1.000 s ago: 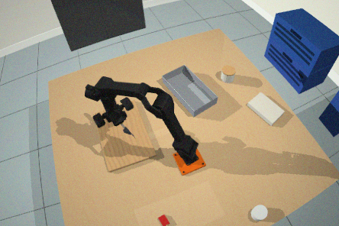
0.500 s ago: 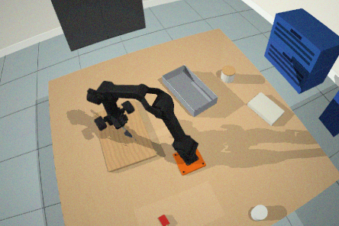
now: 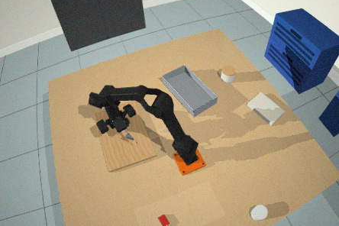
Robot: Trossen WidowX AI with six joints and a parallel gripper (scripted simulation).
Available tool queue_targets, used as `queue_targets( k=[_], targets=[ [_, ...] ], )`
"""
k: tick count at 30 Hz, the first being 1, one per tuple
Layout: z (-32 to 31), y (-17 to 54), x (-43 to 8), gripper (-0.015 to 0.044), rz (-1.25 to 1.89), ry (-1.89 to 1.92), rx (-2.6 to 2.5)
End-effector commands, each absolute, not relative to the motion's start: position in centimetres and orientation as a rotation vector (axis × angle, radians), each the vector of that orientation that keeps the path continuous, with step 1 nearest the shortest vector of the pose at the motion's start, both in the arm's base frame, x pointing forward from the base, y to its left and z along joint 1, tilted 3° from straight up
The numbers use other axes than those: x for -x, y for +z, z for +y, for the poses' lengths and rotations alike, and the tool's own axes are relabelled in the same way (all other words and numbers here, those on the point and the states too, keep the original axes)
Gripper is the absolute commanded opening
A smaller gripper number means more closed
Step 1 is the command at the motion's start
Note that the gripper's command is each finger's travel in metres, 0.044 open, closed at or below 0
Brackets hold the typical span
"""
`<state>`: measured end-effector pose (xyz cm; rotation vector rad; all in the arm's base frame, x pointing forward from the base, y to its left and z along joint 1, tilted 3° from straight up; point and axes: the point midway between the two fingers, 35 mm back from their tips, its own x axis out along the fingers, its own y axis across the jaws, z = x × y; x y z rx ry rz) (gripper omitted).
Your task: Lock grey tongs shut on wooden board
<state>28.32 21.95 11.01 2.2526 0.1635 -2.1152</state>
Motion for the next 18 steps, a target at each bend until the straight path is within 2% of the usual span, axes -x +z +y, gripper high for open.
queue_targets(
  k=[1, 11, 18],
  targets=[
    [21.94, 10.41, -28.32, -0.015, 0.16, -2.115, -2.256],
    [21.87, 9.52, -28.24, -0.015, 0.159, -2.114, -2.255],
    [21.84, 9.58, -28.16, 0.0034, 0.162, -2.117, -2.25]
  ],
)
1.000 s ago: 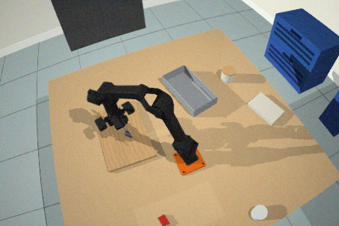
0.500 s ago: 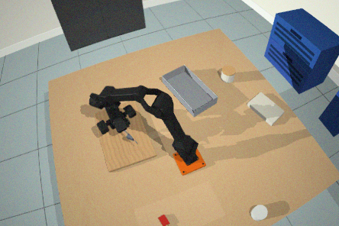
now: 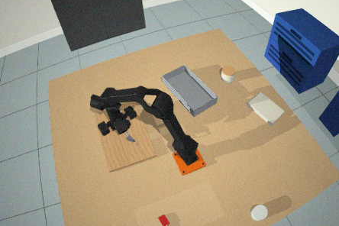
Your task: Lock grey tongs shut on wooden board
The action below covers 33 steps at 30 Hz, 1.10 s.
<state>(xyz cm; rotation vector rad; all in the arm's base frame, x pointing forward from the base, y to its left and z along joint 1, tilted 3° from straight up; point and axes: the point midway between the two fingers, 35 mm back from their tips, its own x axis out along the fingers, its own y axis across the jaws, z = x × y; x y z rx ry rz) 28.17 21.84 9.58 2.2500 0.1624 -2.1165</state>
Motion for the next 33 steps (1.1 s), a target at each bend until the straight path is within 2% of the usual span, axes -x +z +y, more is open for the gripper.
queue_targets(
  k=[1, 15, 16, 21, 30, 33],
  targets=[
    [21.8, 9.6, -28.2, 0.006, 0.162, -2.117, -2.25],
    [21.8, 9.6, -28.2, 0.0427, 0.162, -2.117, -2.25],
    [21.8, 9.6, -28.2, 0.044, 0.162, -2.117, -2.25],
    [22.8, 11.3, -26.0, 0.044, 0.162, -2.119, -2.249],
    [23.8, 19.5, -13.7, 0.044, 0.163, -2.128, -2.245],
    [23.5, 20.0, -12.8, 0.044, 0.163, -2.129, -2.244]
  ],
)
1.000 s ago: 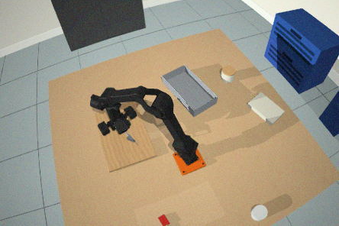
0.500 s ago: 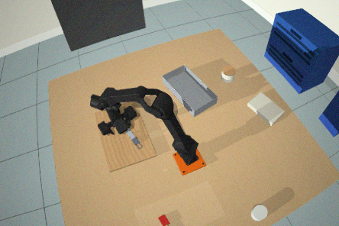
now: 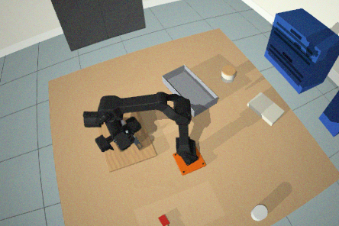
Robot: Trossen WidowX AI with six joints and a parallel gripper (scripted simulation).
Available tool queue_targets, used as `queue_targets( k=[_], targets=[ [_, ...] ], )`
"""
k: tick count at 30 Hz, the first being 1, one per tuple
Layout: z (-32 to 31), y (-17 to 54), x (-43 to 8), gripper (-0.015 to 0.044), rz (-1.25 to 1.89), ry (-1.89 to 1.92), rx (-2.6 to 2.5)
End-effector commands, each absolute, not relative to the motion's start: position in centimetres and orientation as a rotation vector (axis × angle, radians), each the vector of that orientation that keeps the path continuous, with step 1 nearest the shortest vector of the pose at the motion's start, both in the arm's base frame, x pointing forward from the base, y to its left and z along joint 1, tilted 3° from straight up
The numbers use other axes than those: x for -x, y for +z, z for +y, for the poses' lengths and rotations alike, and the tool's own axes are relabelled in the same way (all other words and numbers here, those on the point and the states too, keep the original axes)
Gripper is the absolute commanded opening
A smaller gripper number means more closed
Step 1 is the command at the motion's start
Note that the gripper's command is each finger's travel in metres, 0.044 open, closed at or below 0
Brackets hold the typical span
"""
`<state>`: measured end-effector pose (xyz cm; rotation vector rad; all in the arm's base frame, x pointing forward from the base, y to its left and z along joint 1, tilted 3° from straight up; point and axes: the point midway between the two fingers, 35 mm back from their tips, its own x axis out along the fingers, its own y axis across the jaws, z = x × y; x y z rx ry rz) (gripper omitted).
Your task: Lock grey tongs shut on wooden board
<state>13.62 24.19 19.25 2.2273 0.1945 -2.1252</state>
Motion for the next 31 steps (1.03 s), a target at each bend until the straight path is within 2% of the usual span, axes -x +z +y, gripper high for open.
queue_targets(
  k=[1, 10, 31],
  targets=[
    [23.5, 20.0, -12.8, 0.044, 0.163, -2.129, -2.244],
    [23.6, 23.8, -12.7, 0.044, 0.217, -2.116, -2.292],
    [23.6, 23.8, -12.7, 0.044, 0.217, -2.116, -2.292]
  ],
)
